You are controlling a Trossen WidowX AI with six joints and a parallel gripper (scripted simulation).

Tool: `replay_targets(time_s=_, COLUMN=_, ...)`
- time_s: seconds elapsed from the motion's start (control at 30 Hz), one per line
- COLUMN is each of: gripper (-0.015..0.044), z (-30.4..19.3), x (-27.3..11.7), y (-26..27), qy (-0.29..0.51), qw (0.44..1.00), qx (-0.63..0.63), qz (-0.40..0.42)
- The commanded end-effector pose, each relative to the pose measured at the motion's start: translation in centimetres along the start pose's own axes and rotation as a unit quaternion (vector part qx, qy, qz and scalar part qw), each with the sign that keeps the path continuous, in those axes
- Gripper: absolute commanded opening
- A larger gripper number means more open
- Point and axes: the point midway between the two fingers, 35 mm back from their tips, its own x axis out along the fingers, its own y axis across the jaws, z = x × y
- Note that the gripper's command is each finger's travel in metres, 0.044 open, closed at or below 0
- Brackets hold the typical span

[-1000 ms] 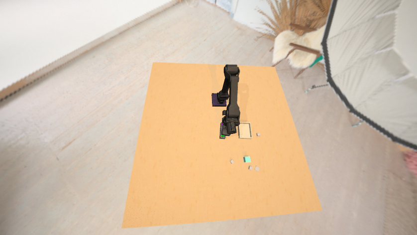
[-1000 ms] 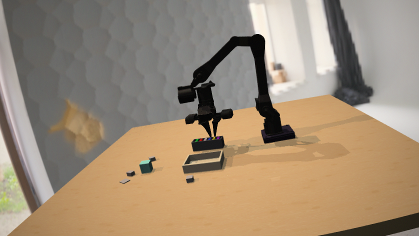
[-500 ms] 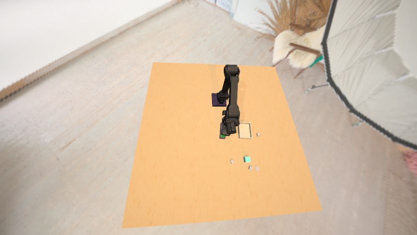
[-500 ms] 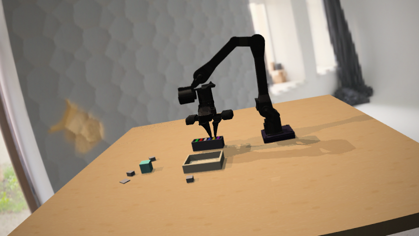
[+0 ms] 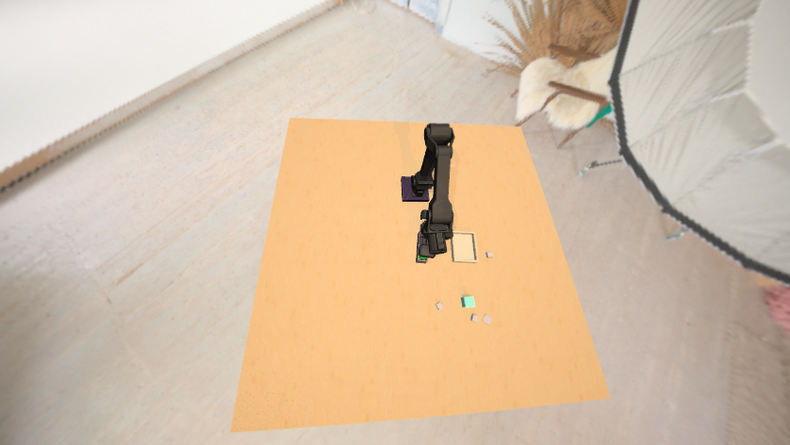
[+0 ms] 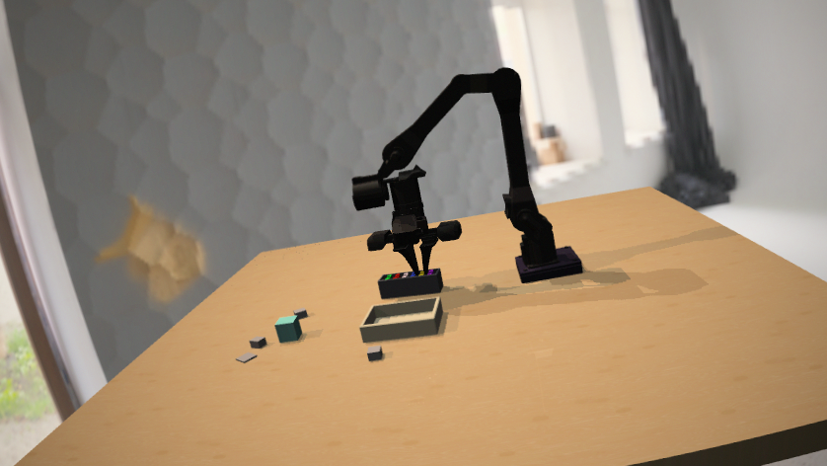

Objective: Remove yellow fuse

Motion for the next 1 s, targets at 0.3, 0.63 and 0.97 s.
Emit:
replay_targets(time_s=0.3, gripper=0.0000, z=0.00, x=-0.02, y=-0.01, qy=0.000, qw=1.000, qx=0.000, qz=0.000)
replay_targets(time_s=0.63, gripper=0.0000, z=0.00, x=-0.33, y=-0.04, qy=0.000, qw=1.000, qx=0.000, qz=0.000)
replay_targets(time_s=0.97, gripper=0.0000, z=0.00, x=-0.82, y=-0.07, qy=0.000, qw=1.000, qx=0.000, qz=0.000)
